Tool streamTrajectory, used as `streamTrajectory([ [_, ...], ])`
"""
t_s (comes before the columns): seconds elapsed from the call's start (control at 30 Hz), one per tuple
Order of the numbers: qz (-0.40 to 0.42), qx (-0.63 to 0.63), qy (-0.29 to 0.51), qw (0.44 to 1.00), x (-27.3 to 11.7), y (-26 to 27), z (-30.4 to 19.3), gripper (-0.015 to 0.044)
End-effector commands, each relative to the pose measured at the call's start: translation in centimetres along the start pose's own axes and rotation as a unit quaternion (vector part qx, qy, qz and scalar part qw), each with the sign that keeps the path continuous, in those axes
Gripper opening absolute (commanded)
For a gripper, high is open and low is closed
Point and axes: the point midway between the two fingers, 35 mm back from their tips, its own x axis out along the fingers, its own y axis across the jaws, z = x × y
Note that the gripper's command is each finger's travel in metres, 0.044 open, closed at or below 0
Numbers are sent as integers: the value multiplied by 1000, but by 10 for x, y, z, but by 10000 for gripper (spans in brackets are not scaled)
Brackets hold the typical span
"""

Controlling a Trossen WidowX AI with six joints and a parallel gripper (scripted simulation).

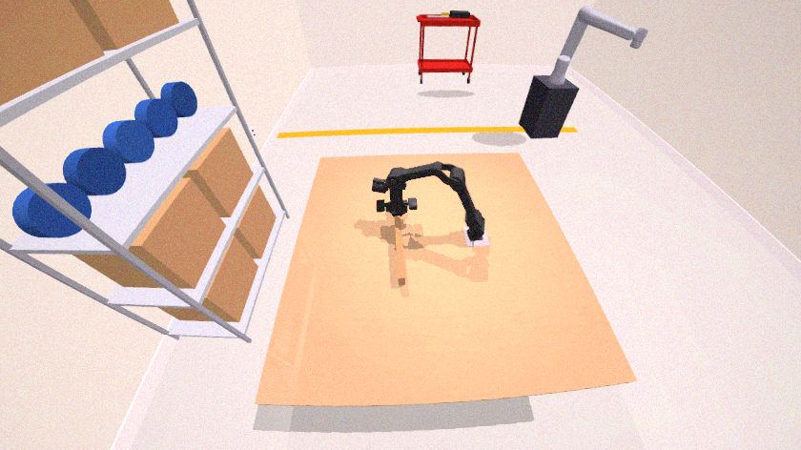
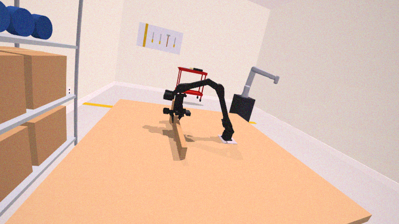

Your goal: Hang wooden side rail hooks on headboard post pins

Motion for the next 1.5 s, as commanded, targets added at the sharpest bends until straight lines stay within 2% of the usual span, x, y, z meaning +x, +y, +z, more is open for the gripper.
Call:
streamTrajectory([
  [0.0,-4,-2,3,1000,-3,-2,-2,0],
  [1.47,-4,-2,3,1000,-3,-1,-6,0],
])
